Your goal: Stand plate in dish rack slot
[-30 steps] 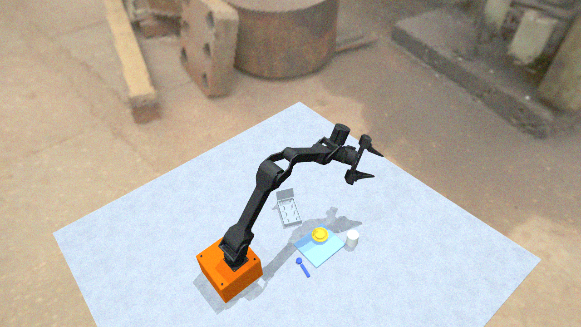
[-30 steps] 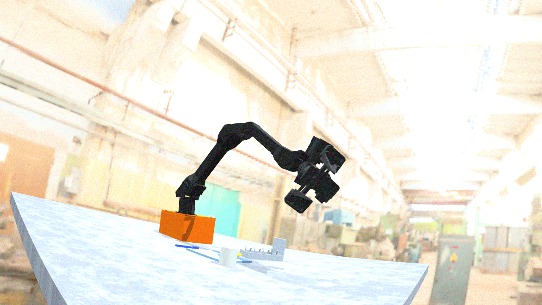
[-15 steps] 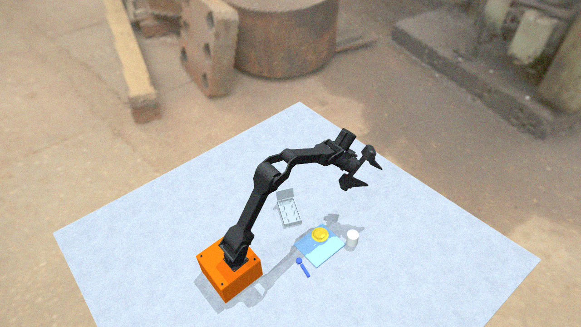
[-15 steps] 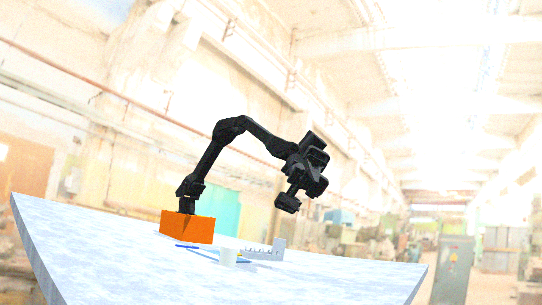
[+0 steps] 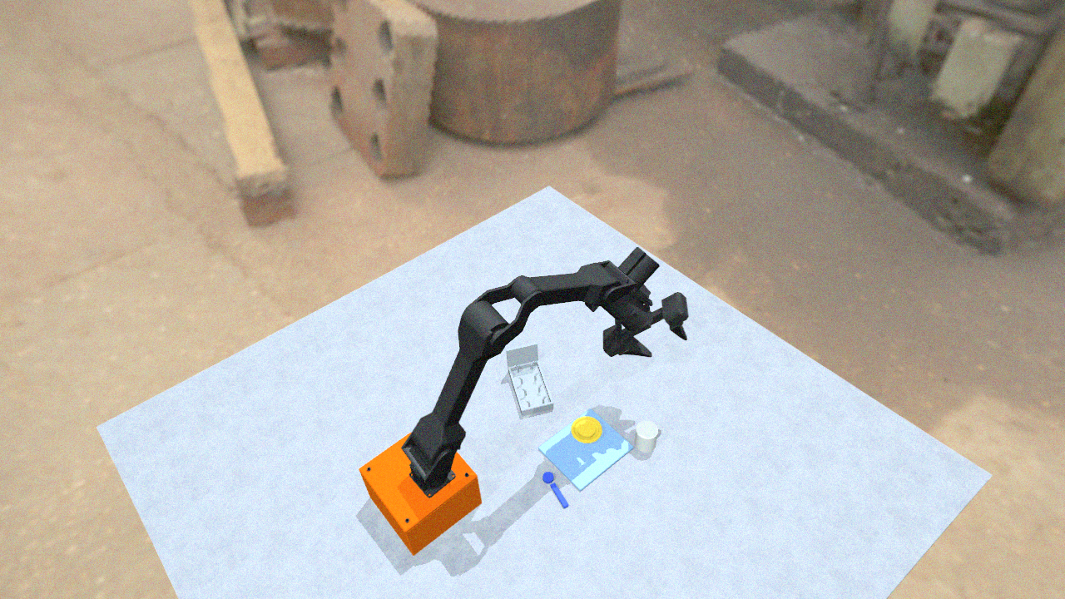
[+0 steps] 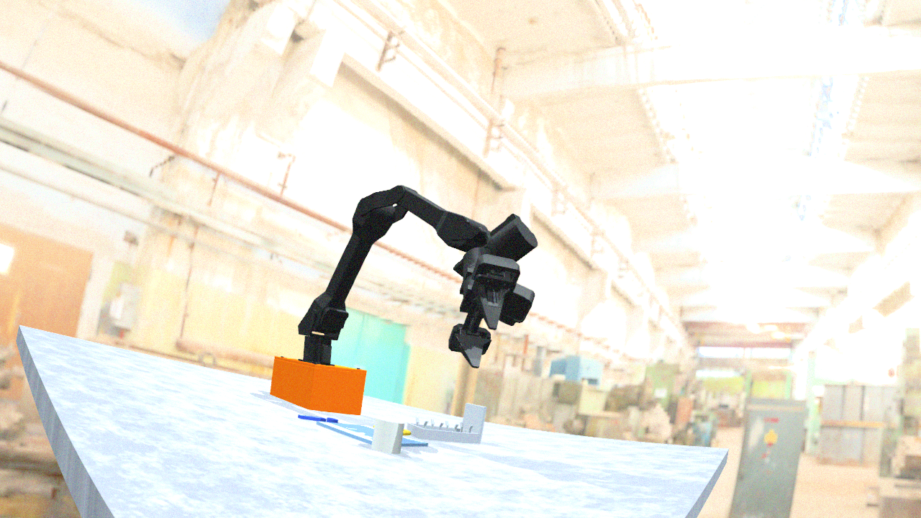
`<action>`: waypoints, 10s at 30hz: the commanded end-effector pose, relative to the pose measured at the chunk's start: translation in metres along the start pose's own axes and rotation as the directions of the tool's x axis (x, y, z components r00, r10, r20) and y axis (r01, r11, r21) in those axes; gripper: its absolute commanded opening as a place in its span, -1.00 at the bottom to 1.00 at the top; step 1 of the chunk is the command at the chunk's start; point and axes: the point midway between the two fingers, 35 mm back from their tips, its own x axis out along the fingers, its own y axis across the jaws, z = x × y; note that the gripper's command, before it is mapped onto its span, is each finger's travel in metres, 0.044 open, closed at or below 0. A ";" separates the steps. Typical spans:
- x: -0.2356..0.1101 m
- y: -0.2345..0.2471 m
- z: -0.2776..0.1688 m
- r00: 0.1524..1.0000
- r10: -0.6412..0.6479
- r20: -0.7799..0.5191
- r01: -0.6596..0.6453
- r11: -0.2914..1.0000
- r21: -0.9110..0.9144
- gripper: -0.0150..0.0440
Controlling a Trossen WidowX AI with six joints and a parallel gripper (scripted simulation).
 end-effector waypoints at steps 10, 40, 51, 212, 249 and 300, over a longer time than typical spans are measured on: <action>-0.024 0.034 -0.037 0.968 0.252 0.003 -0.245 0.935 0.258 0.86; -0.045 0.133 -0.092 0.763 0.646 0.000 -0.466 0.550 0.694 0.86; -0.010 0.177 -0.095 0.762 0.647 -0.001 -0.466 0.549 0.694 0.86; -0.077 0.252 -0.031 0.209 0.735 0.645 -0.971 0.236 0.045 -0.49; -0.077 0.258 -0.054 -0.138 0.306 0.942 -0.618 0.716 -0.324 -0.49; -0.043 0.294 -0.041 -0.133 0.313 0.940 -0.626 0.709 -0.325 0.31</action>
